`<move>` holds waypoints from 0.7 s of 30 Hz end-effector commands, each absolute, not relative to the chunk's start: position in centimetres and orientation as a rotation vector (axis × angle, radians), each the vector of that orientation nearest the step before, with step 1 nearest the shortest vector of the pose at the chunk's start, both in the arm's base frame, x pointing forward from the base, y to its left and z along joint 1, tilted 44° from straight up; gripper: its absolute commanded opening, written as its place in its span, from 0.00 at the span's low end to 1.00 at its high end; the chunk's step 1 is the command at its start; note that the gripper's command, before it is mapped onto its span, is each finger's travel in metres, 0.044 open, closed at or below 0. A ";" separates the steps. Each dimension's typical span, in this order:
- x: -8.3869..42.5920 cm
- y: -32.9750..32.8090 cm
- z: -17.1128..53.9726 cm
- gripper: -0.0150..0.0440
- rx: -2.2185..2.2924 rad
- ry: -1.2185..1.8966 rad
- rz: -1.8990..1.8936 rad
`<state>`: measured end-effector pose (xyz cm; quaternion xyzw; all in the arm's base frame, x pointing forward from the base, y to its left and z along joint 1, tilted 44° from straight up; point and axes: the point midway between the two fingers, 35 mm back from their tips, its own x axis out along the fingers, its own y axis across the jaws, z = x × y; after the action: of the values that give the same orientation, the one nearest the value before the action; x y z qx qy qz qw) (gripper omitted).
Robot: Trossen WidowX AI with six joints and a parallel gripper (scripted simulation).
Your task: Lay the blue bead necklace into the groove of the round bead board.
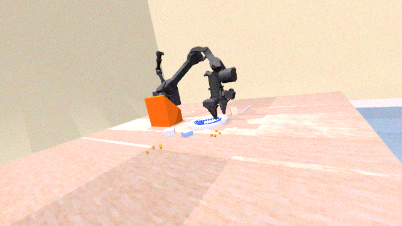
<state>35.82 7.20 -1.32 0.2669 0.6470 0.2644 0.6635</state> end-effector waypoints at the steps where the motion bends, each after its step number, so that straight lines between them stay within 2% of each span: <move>1: 35.9 7.2 -1.2 1.00 0.600 1.458 0.602; 2: 35.9 7.2 -1.2 1.00 0.600 1.458 0.602; 9: 34.8 4.6 0.5 0.69 0.334 1.319 0.825; 14: 34.8 4.5 0.6 0.47 0.325 1.314 0.832; 21: 34.8 5.0 0.1 0.46 0.326 1.314 0.832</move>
<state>34.80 4.69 0.43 0.1527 0.5924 0.3704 0.6989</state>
